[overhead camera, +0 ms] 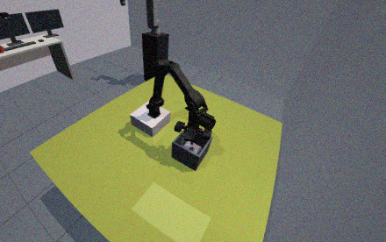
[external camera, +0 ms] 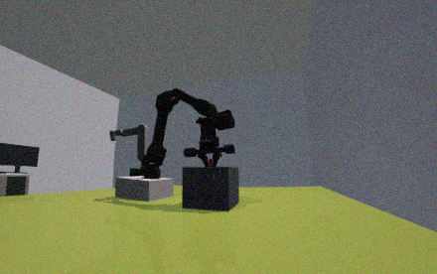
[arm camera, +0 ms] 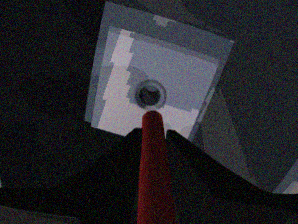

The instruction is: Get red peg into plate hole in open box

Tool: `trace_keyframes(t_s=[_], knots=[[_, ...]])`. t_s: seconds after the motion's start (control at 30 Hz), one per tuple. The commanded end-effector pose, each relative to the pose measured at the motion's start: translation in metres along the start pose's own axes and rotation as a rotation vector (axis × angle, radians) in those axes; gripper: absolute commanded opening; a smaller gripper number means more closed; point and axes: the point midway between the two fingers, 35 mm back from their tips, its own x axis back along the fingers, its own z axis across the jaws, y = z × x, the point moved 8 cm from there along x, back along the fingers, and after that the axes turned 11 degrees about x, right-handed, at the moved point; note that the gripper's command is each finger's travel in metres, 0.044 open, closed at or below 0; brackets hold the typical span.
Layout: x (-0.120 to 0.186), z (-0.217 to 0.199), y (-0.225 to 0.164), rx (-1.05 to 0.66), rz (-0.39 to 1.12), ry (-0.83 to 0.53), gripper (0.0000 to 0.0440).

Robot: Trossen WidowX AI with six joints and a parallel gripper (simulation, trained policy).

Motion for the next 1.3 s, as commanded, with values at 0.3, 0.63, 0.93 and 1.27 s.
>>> trace_keyframes(t_s=[0.3,0.63,0.93,1.27], knots=[[-0.034,0.003,0.008,0.050,0.026,-0.015,0.0000],[-0.045,0.008,0.012,0.082,0.051,-0.043,0.0132],[-0.031,0.008,0.026,0.064,0.123,0.005,0.0190],[-0.015,0.007,0.040,0.041,0.199,0.062,0.0223]])
